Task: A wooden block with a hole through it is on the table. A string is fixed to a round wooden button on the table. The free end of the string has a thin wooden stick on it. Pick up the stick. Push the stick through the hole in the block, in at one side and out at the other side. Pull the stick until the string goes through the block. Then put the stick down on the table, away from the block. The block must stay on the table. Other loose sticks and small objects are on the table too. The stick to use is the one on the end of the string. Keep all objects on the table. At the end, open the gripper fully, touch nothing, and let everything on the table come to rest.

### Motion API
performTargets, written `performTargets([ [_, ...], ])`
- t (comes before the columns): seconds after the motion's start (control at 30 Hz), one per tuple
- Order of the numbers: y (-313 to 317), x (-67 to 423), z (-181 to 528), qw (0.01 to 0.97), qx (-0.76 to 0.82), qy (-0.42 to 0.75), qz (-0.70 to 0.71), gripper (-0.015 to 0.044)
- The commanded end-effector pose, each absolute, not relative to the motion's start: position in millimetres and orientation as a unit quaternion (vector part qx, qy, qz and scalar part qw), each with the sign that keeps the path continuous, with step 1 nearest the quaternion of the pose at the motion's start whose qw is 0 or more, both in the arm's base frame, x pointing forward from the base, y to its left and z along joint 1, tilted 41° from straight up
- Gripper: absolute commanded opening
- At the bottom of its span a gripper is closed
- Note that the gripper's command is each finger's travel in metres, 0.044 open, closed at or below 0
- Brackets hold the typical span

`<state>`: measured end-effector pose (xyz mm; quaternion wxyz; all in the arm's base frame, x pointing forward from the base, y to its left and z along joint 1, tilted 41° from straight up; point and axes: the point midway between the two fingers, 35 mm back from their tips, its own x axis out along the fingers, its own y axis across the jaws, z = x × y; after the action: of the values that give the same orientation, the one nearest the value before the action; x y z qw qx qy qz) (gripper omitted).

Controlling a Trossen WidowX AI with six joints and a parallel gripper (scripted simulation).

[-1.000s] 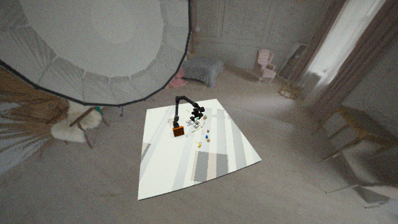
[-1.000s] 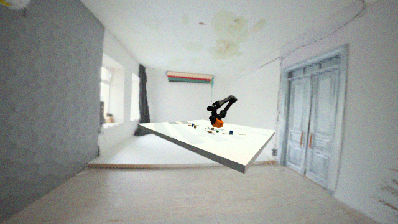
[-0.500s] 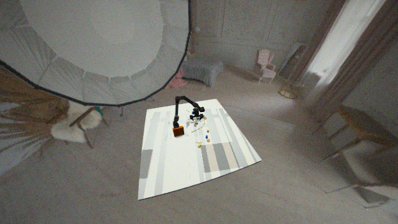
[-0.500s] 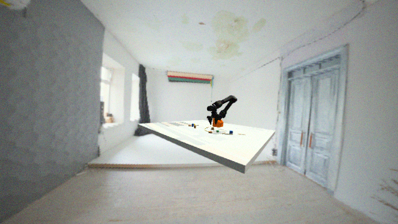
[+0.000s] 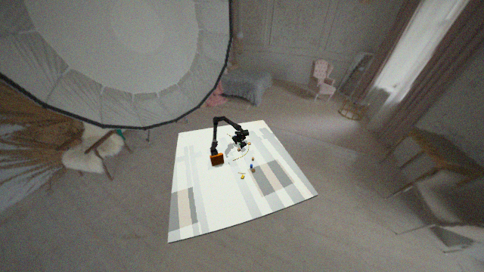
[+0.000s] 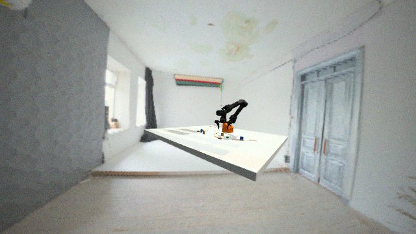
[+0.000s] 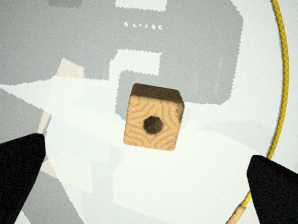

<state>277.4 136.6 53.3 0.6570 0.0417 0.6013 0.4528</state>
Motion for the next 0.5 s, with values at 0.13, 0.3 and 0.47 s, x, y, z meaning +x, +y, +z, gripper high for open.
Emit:
performTargets([
  [0.13, 128.8, 279.3, 56.5, 0.53, 0.392, 0.75, 0.054, 0.044],
  [0.3, 126.9, 279.5, 57.3, 0.455, 0.477, 0.748, -0.075, 0.044],
  [0.47, 126.4, 279.6, 57.6, 0.42, 0.508, 0.741, -0.126, 0.044],
])
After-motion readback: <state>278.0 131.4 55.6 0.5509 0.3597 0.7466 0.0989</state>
